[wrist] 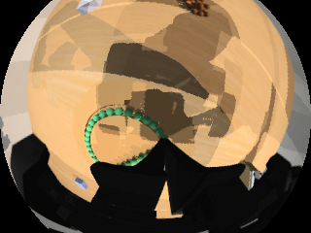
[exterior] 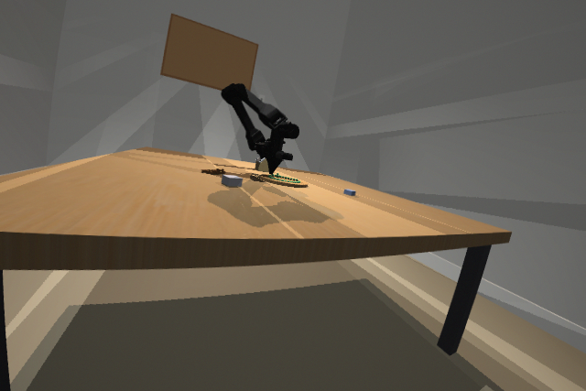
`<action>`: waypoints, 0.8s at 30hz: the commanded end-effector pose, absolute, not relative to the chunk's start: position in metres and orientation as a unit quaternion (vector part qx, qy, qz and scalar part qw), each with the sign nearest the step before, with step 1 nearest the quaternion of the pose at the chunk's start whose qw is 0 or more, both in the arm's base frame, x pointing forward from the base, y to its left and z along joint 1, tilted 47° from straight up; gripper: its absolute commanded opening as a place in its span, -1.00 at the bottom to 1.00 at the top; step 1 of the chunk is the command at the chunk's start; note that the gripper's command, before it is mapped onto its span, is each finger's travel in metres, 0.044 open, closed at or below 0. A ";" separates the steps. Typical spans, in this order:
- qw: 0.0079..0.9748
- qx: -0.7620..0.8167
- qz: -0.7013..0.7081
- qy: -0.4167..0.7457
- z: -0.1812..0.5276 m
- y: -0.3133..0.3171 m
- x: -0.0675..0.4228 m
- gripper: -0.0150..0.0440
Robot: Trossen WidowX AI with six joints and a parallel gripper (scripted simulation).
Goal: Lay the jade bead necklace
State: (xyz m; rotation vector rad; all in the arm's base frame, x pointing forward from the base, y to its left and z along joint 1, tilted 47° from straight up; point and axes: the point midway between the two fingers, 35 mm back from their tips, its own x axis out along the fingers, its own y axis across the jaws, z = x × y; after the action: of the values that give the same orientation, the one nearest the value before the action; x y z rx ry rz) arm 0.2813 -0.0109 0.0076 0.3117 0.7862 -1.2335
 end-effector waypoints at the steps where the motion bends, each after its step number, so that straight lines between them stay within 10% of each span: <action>1: 0.733 0.137 -0.561 0.359 0.004 -0.016 0.280 -0.49; 24: 0.733 0.138 -0.561 0.359 0.010 -0.009 0.280 1.00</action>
State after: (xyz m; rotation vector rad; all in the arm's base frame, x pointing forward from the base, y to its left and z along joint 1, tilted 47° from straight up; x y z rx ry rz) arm 0.2796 -0.0123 0.0069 0.3021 0.7938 -1.2339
